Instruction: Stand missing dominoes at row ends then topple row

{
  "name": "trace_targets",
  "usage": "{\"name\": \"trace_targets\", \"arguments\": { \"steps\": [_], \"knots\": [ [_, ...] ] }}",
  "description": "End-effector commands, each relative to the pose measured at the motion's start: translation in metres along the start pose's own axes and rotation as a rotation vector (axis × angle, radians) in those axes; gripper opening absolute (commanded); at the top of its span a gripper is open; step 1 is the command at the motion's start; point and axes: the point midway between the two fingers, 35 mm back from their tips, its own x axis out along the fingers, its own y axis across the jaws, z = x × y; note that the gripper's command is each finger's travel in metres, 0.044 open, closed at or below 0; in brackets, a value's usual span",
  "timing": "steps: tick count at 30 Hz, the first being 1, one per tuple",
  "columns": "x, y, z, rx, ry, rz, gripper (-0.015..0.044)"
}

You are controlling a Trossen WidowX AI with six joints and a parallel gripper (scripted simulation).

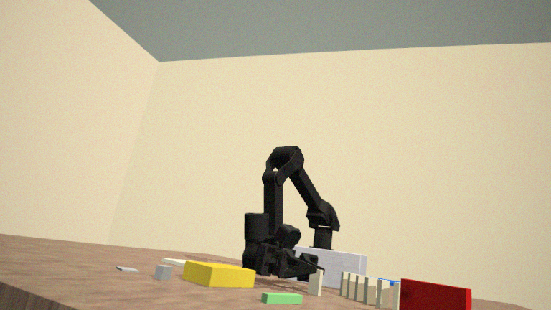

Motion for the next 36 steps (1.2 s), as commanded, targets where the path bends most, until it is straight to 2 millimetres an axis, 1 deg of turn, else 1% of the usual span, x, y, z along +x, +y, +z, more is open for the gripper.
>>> {"name": "trace_targets", "arguments": {
  "steps": [1, 9, 10, 12, 15, 16, 19, 21, 22, 26, 28, 29, 30, 31, 33, 36],
  "knots": [
    [0.0, -0.001, 0.0, -0.01, 0.001, -0.004, 0.0212],
    [0.0, -0.001, 0.0, -0.01, 0.001, -0.004, 0.0422],
    [0.0, -0.001, 0.002, -0.01, 0.001, -0.003, 0.044],
    [0.0, -0.003, 0.015, -0.007, 0.001, -0.003, 0.044],
    [-0.001, -0.003, 0.044, -0.002, 0.0, 0.0, 0.044],
    [-0.001, -0.003, 0.048, -0.001, 0.0, 0.0, 0.044],
    [-0.001, -0.003, 0.05, -0.001, 0.0, 0.0, 0.044],
    [0.002, -0.01, 0.051, 0.033, 0.01, -0.02, 0.044],
    [0.006, -0.019, 0.052, 0.075, 0.023, -0.046, 0.044],
    [0.028, -0.067, 0.061, 0.332, 0.112, -0.209, 0.044],
    [0.04, -0.083, 0.062, 0.475, 0.168, -0.283, 0.044],
    [0.048, -0.088, 0.061, 0.551, 0.202, -0.315, 0.044],
    [0.061, -0.088, 0.061, 0.622, 0.233, -0.341, 0.044],
    [0.068, -0.089, 0.059, 0.692, 0.271, -0.375, 0.044],
    [0.074, -0.092, 0.053, 0.825, 0.359, -0.453, 0.044],
    [0.078, -0.087, 0.047, 0.999, 0.508, -0.579, 0.044]
  ]
}}
